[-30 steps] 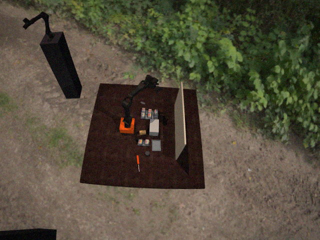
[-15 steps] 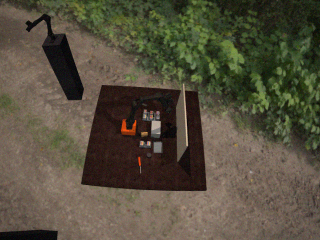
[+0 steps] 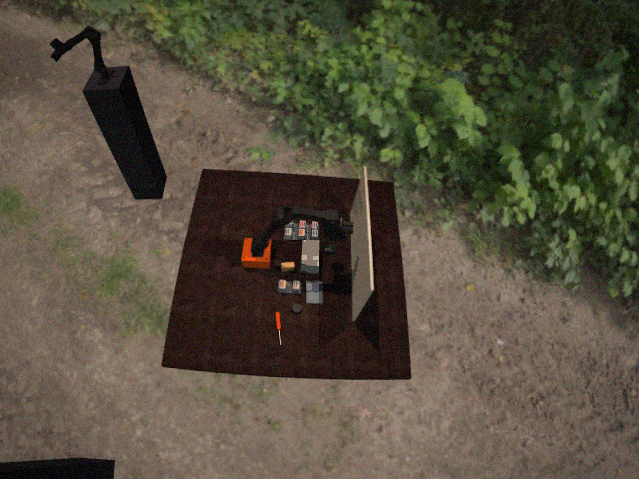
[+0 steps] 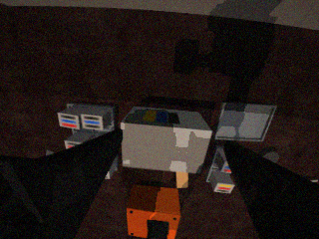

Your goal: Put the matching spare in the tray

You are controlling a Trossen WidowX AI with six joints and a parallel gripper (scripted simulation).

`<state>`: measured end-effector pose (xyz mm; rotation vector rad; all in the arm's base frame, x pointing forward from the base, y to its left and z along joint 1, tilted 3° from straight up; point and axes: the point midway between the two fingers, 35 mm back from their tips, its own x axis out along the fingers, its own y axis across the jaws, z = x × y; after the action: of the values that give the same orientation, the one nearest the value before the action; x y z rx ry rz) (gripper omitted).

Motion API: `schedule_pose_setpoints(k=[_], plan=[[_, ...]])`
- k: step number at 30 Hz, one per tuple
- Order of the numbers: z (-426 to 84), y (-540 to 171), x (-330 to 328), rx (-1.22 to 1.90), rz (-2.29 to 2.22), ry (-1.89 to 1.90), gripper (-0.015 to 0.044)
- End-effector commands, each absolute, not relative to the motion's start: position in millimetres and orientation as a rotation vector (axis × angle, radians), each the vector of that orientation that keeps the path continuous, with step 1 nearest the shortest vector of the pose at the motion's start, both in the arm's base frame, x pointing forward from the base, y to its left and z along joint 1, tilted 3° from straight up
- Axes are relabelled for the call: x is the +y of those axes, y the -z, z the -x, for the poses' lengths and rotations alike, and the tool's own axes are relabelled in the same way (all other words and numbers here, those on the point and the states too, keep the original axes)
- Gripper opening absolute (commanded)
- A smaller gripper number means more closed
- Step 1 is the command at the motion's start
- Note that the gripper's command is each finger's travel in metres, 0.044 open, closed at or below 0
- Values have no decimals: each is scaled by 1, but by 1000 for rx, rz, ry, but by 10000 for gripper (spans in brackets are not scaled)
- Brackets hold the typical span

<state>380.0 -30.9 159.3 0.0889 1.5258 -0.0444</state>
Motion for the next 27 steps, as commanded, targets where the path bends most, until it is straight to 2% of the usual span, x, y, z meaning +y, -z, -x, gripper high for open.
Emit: schedule_pose_setpoints(k=[1,16,21,27], plan=[[-379,-159,-30,1543,-104,29,440],[-378,-159,-27,1543,-93,18,440],[-347,-152,38,1523,208,-279,440],[-283,-134,107,1425,625,-691,440]])
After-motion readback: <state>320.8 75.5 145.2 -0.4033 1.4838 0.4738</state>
